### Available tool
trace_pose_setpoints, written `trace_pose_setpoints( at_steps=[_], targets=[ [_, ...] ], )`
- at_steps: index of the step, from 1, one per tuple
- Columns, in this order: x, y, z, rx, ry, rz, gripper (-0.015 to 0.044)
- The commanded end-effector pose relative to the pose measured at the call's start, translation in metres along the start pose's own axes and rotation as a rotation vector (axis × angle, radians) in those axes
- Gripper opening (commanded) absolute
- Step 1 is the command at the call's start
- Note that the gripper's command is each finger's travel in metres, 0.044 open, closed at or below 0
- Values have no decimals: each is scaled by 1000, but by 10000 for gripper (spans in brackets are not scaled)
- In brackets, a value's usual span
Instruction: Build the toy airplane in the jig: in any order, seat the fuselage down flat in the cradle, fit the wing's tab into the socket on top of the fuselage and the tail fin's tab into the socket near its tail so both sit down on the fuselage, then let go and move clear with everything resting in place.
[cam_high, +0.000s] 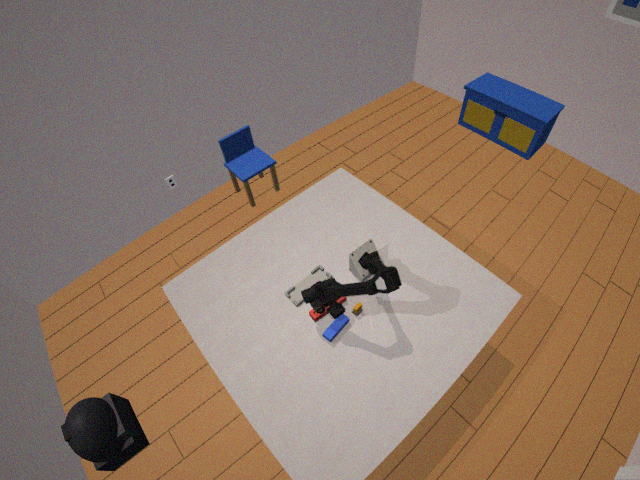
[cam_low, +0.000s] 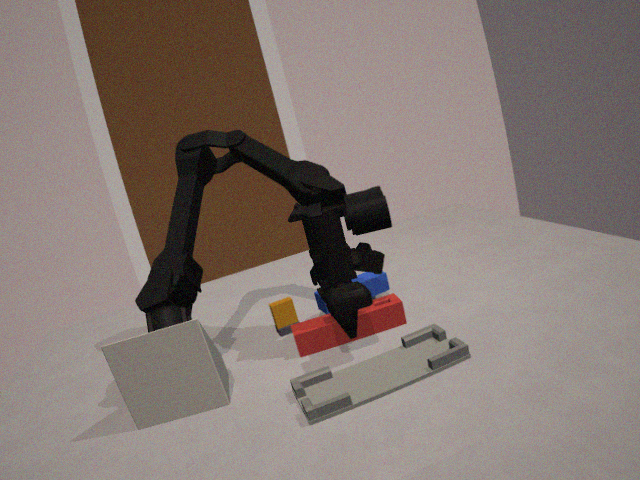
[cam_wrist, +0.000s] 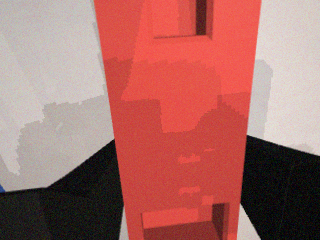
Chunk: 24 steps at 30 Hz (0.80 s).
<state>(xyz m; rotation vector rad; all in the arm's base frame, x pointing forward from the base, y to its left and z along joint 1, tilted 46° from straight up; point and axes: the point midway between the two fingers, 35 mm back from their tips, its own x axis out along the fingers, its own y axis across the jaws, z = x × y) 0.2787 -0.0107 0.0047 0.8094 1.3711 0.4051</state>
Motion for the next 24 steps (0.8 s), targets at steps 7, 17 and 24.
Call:
trace_pose_setpoints(
  at_steps=[7, 17, 24],
  targets=[
    [-4, 0, 1, 2, -2, 0, 32],
    [-34, -3, 7, 3, -4, -9, 0],
    [-55, -4, 9, 4, -4, -13, 0]
  ],
)
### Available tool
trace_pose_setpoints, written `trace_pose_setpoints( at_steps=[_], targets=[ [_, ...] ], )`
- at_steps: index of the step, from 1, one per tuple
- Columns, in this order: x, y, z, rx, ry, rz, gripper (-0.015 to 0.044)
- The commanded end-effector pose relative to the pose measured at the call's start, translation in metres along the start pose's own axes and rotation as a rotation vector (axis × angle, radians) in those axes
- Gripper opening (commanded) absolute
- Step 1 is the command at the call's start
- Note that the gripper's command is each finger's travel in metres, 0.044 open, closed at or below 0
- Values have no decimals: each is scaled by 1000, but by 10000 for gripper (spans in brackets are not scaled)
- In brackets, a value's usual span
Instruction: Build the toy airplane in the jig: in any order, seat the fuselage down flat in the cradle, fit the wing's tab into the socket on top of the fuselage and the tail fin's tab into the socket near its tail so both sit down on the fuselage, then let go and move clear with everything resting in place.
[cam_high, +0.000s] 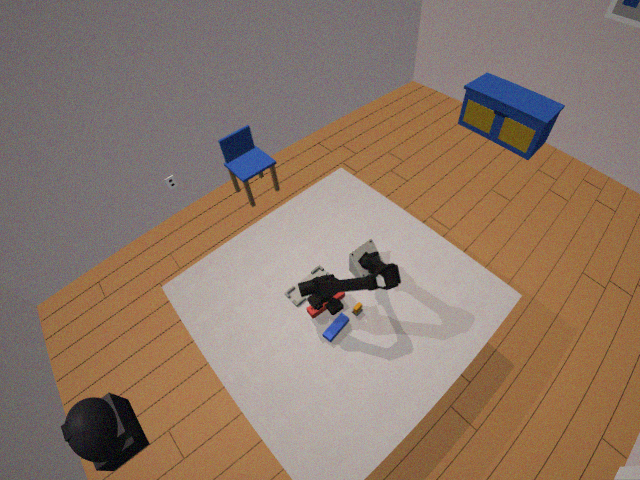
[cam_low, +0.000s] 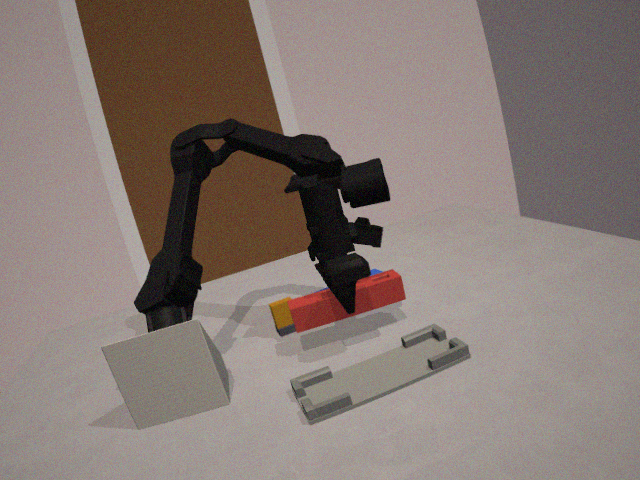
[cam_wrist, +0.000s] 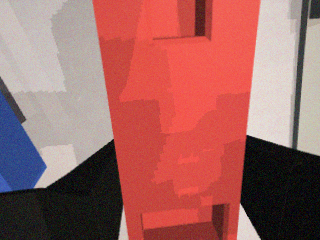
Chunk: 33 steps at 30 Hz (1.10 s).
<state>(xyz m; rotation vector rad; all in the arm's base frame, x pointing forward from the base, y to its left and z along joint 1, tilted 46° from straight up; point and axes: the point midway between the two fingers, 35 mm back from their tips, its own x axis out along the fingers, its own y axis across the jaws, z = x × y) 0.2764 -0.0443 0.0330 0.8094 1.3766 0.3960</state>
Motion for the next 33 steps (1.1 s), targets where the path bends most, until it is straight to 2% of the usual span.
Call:
trace_pose_setpoints(
  at_steps=[1, 24, 33],
  targets=[
    [-15, -1, 2, -2, -6, -6, 0],
    [-84, 1, -6, -3, -2, 2, 0],
    [-83, -11, -2, -13, -2, 2, 0]
  ],
)
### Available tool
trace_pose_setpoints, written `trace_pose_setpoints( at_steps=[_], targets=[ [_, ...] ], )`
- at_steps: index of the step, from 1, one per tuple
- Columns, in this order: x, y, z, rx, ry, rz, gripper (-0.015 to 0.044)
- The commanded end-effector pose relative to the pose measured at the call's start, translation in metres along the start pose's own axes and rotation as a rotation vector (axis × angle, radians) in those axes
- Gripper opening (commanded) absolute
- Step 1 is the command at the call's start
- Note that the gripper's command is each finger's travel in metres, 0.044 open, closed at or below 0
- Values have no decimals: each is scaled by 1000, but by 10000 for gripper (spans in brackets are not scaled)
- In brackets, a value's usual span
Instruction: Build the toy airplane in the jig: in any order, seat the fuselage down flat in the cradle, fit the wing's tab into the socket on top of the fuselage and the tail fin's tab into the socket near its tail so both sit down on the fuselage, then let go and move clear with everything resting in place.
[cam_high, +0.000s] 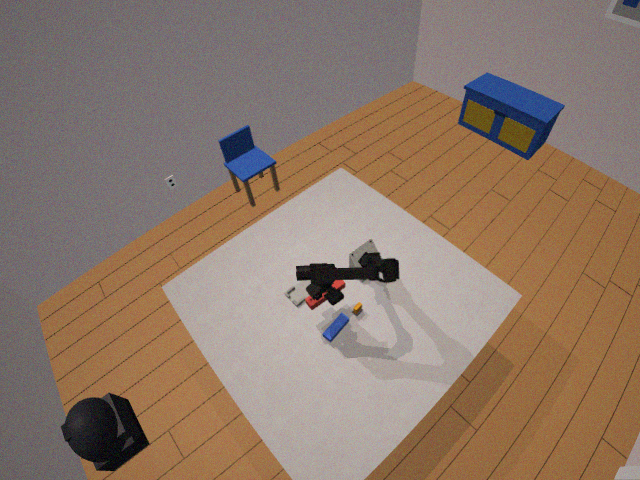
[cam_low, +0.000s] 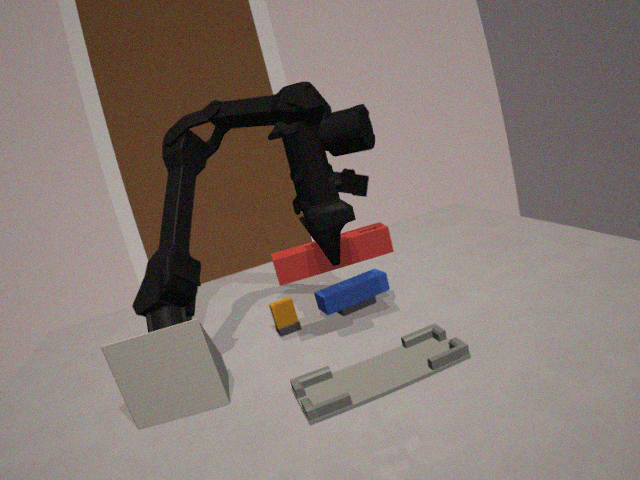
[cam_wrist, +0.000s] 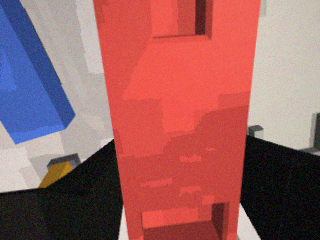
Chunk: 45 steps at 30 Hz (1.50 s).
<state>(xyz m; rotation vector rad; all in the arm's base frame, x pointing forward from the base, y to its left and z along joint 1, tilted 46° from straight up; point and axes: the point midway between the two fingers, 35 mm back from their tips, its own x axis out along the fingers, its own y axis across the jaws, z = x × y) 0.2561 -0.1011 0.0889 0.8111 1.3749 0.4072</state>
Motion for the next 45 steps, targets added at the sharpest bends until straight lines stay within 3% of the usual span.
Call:
trace_pose_setpoints(
  at_steps=[1, 45],
  targets=[
    [0, -11, 4, -10, -5, -7, 0],
    [53, -141, 18, -105, -7, -12, 0]
  ],
)
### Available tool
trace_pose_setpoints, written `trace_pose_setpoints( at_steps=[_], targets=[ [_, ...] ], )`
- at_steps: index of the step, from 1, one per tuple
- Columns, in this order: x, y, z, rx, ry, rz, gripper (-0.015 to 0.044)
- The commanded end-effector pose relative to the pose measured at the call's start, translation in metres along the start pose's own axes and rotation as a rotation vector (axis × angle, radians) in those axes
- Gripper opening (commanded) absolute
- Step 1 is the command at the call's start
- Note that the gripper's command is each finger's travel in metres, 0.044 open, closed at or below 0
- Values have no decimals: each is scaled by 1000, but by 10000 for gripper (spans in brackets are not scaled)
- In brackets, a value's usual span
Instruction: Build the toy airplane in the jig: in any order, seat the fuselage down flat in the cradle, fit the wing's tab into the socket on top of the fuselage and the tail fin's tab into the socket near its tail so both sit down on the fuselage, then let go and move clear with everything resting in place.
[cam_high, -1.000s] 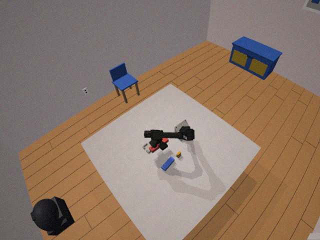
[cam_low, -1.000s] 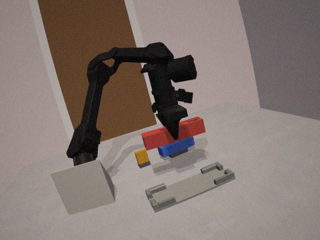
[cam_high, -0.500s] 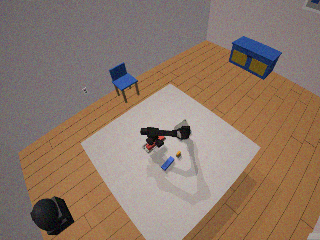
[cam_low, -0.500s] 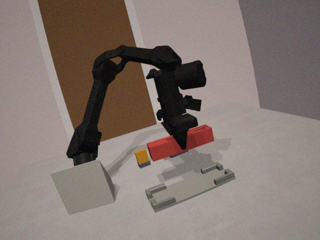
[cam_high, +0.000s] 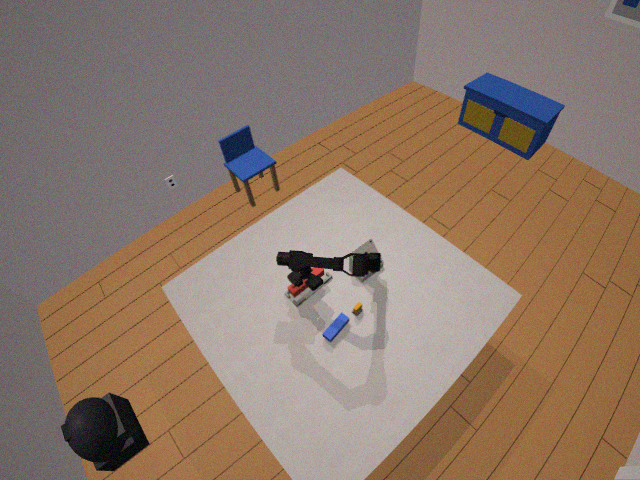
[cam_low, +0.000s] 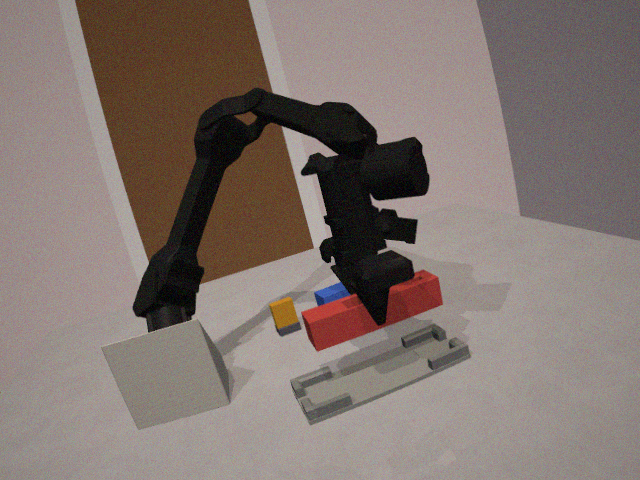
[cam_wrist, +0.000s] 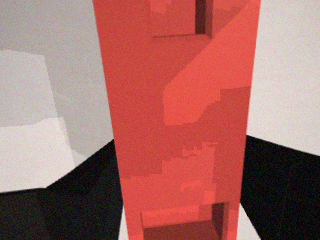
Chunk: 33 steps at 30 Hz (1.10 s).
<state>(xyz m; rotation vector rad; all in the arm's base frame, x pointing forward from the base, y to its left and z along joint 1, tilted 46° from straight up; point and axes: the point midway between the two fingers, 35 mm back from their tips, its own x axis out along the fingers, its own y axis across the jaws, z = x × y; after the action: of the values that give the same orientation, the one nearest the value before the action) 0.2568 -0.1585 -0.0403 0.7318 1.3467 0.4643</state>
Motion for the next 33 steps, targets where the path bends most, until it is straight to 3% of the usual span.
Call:
trace_pose_setpoints(
  at_steps=[1, 7, 15, 33],
  targets=[
    [4, -14, -1, -14, -6, -9, 0],
    [11, -26, -4, -24, -6, -8, 0],
    [11, -26, -4, -24, -6, -8, 195],
    [10, -28, -4, -24, -6, -8, 195]
  ],
)
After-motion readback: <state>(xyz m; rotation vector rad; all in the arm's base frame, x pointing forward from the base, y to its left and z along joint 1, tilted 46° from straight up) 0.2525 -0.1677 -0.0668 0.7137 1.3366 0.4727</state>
